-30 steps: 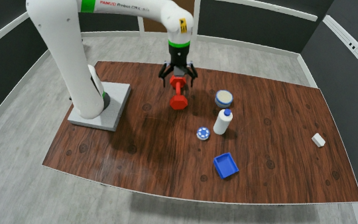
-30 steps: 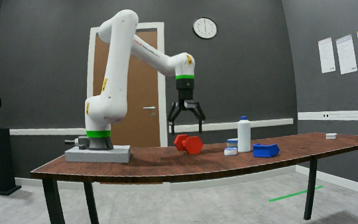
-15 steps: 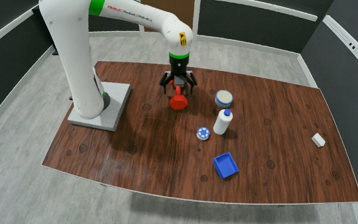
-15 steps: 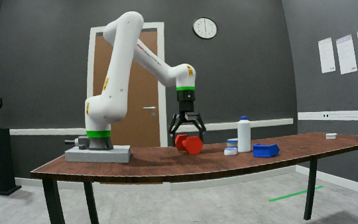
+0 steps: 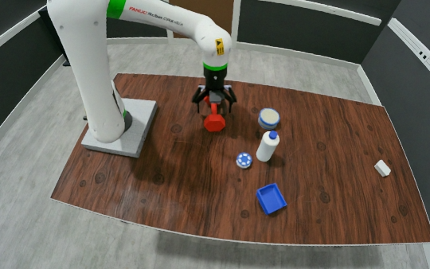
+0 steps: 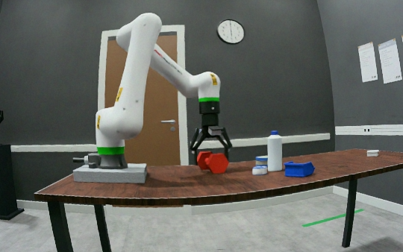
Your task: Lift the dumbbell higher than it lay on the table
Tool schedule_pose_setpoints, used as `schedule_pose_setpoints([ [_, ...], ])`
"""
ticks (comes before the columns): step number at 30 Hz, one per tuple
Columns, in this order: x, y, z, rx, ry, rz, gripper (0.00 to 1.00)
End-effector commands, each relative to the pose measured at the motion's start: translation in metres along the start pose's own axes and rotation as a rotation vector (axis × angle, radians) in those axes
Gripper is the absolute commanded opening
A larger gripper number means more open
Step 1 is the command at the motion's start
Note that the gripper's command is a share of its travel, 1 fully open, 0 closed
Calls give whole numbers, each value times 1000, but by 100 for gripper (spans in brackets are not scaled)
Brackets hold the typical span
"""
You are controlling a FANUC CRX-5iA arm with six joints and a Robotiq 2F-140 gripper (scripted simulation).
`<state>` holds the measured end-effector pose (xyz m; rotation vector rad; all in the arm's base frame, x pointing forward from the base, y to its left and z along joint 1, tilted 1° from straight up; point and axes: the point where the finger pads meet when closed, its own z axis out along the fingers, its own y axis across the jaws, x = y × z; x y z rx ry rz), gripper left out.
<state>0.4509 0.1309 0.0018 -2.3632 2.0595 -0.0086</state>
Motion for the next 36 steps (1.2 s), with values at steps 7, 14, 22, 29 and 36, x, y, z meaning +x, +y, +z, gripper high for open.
schedule_pose_setpoints([
  [7,0,-1,-1,2,0,0,100],
  [14,0,-1,-1,2,0,0,10],
  [22,0,-1,-1,2,0,0,10],
  [29,0,-1,-1,2,0,0,10],
  [36,0,-1,-1,2,0,0,10],
])
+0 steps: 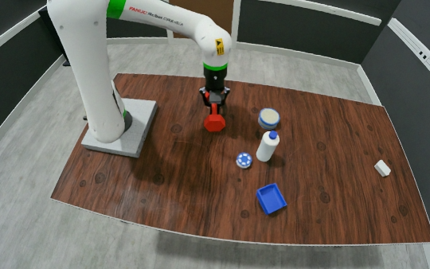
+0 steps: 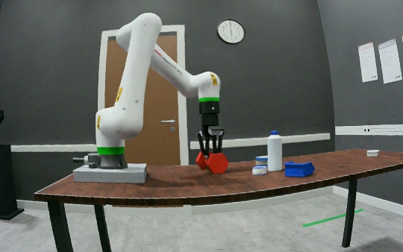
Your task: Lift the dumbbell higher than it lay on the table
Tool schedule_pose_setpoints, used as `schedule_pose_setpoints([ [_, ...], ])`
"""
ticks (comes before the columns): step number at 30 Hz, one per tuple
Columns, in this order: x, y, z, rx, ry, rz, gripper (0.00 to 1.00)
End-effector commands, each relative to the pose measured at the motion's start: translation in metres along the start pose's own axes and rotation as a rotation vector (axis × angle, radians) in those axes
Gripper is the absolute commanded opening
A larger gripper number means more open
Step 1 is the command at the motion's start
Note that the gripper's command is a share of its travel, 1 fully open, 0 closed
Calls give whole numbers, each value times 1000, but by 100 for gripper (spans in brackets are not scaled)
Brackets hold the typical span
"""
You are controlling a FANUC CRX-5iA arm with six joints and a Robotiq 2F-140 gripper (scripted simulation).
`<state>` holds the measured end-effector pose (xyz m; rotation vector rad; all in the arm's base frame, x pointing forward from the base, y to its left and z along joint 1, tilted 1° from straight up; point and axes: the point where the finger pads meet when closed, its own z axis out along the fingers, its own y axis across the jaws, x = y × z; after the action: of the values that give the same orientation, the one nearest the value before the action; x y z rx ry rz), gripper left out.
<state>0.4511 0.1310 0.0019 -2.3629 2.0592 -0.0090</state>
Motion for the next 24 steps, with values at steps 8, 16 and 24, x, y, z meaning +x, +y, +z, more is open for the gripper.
schedule_pose_setpoints([
  [8,0,-1,-1,2,0,0,10],
  [16,0,-1,-1,2,0,0,10],
  [24,0,-1,-5,2,0,0,10],
])
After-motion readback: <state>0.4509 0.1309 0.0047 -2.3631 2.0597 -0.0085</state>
